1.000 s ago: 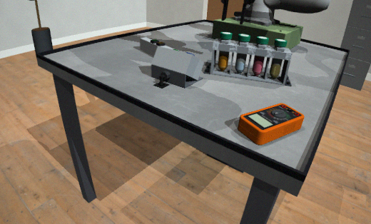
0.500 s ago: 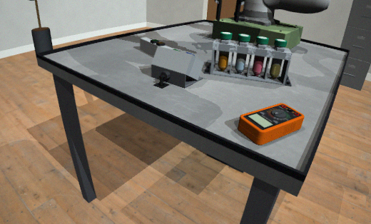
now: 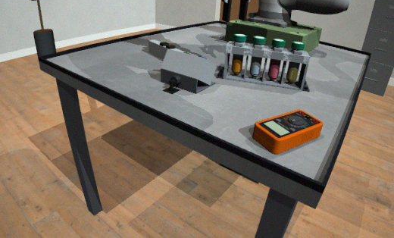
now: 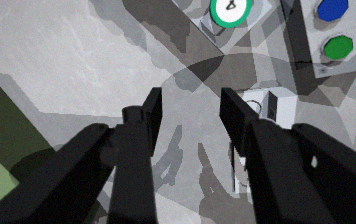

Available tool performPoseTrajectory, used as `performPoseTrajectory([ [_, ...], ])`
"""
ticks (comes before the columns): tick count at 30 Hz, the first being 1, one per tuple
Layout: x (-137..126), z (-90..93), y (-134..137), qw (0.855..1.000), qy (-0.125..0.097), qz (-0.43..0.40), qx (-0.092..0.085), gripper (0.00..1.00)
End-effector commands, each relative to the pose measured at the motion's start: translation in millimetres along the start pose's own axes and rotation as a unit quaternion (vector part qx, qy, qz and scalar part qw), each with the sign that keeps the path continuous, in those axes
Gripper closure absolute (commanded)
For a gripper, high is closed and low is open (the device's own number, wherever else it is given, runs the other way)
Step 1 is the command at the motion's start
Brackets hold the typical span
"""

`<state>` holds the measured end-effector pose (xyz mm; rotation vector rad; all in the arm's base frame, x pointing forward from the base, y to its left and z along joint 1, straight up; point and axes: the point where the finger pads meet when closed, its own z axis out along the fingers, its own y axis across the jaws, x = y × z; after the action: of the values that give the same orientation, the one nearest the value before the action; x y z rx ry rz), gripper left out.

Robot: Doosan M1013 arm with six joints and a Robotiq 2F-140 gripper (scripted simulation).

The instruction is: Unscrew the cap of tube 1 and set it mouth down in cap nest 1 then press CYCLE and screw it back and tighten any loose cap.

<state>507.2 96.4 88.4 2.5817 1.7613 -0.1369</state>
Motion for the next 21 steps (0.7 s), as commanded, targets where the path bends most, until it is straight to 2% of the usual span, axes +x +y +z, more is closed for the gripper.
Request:
performPoseTrajectory([
  [1,-1.4,-1.8,8.3,0.998,0.009,-0.066,-0.001,0.59],
  [6,-3.5,-3.4,16.6,0.989,0.016,-0.148,-0.007,0.59],
  [11,-5.7,-5.2,25.0,0.973,0.021,-0.229,-0.014,0.59],
  [13,-5.7,-5.2,25.0,0.973,0.021,-0.229,-0.014,0.59],
  [21,-9.6,-7.9,37.6,0.934,0.026,-0.356,-0.028,0.59],
])
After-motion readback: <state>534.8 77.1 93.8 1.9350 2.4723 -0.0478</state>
